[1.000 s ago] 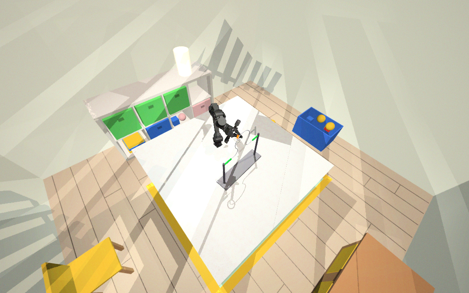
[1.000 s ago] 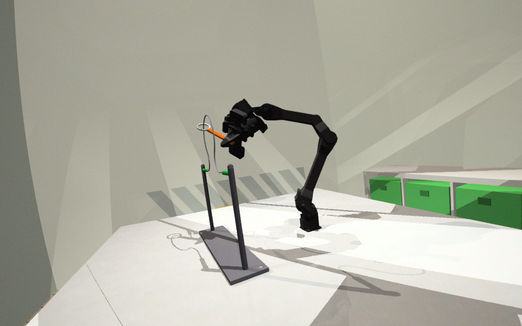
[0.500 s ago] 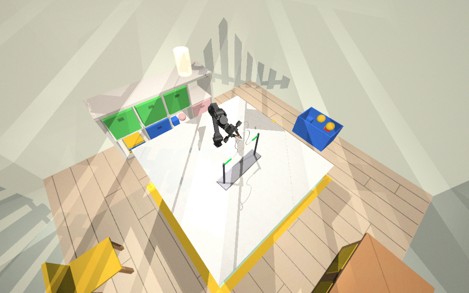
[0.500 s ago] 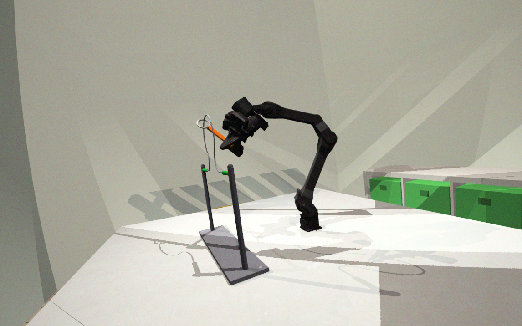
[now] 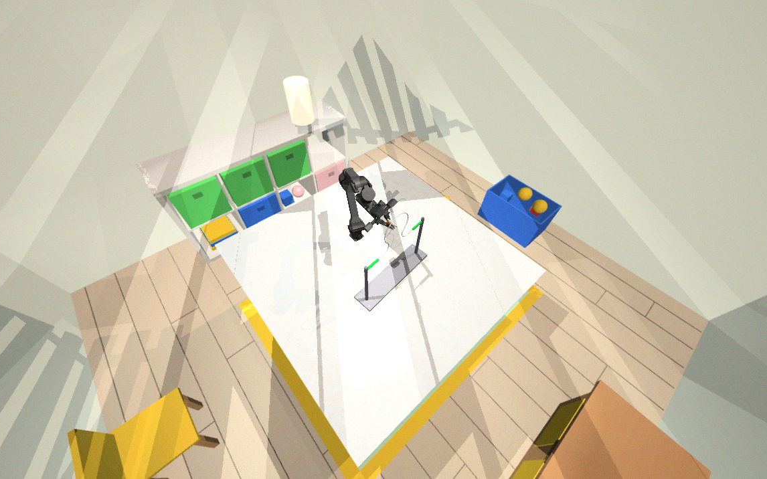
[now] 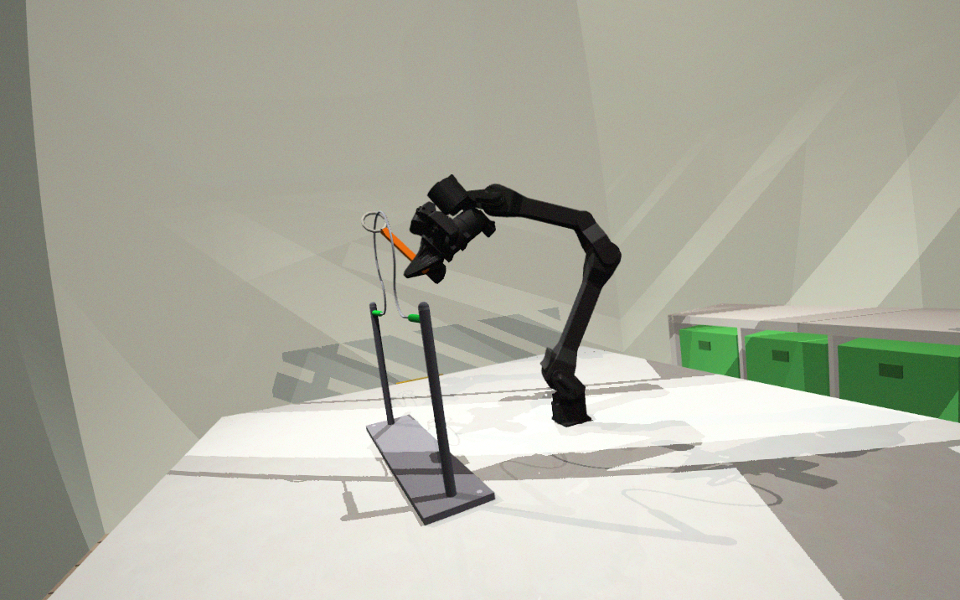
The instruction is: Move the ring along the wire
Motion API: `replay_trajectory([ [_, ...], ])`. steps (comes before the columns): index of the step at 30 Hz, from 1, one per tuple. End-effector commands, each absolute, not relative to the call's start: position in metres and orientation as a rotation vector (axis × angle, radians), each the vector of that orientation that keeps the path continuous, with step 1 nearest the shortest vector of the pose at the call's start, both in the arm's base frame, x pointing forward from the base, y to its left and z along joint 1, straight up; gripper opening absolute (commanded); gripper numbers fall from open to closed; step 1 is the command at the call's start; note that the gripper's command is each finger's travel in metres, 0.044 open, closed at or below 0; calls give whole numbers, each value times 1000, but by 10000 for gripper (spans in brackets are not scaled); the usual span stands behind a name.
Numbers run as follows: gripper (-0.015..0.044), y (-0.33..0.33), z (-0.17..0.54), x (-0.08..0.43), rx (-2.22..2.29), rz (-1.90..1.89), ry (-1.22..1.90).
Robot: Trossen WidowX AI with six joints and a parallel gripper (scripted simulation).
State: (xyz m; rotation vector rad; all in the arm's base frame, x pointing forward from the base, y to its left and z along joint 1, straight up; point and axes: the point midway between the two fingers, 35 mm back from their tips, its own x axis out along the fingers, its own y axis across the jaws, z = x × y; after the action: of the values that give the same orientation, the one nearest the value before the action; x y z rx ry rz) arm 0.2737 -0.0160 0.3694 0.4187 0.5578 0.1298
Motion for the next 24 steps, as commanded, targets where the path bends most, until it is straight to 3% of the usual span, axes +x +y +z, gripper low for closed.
replay_trajectory([
  [1, -150, -17, 370, 273, 363, 114, 549],
  [24, -150, -27, 367, 274, 68, 26, 520],
])
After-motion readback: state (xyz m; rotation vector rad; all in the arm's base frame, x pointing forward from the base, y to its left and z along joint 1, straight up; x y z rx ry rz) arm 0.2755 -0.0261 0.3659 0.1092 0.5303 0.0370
